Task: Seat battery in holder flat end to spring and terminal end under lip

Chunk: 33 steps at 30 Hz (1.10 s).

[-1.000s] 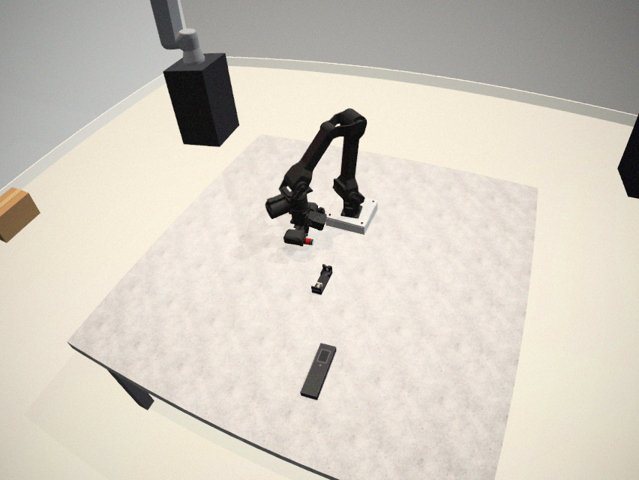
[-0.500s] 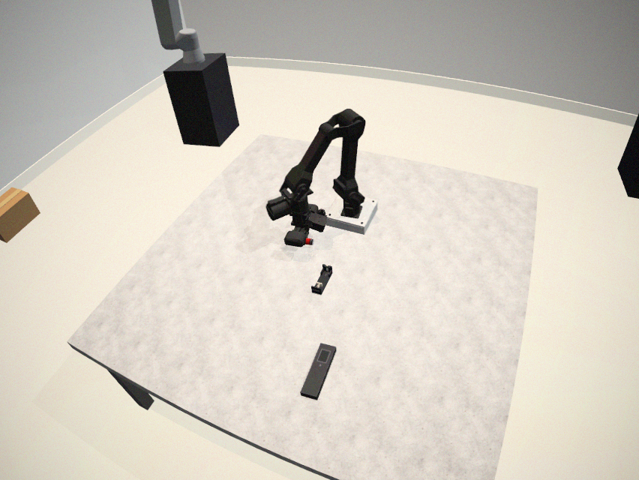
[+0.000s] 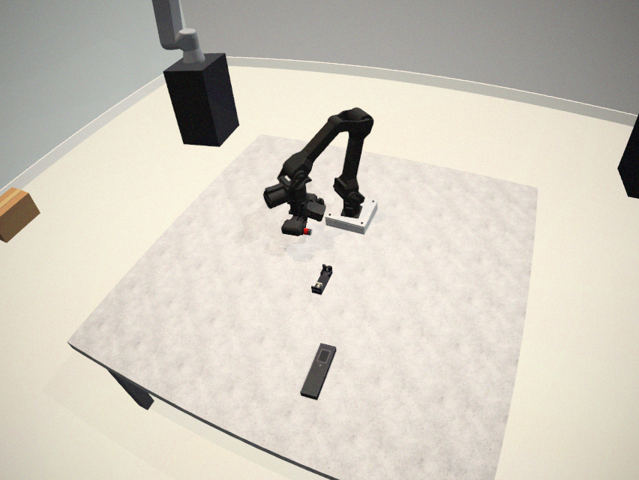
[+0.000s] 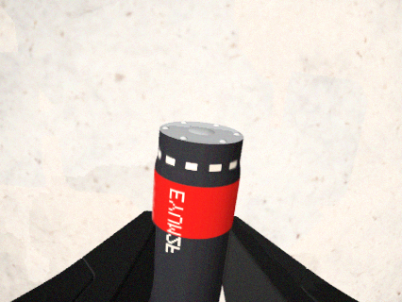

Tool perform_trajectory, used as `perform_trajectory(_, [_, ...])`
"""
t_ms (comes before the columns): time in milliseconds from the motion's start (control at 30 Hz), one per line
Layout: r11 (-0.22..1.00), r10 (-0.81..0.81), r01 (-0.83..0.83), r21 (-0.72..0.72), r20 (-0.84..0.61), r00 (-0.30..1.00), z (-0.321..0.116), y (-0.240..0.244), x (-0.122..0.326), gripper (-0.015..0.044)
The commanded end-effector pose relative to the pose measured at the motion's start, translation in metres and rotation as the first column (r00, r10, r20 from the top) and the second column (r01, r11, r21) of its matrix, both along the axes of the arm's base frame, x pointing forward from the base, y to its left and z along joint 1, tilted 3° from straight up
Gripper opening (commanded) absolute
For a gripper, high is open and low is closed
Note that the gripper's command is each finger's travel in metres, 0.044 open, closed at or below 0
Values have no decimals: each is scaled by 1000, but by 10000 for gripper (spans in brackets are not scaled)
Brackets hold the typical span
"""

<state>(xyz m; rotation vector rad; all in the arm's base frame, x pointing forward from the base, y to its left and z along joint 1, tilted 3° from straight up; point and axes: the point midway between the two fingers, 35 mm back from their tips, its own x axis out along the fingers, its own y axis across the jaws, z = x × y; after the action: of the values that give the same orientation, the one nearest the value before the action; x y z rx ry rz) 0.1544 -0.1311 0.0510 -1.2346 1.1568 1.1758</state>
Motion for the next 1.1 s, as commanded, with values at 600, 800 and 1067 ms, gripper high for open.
perform_trajectory(600, [777,-627,627,49,-15,779,21,32,72,67])
perform_trajectory(800, [625,-778,778,56,-29,627,26,46,91,67])
perform_trajectory(1067, [397,-915,916,59,-48,400,31,68,115,67])
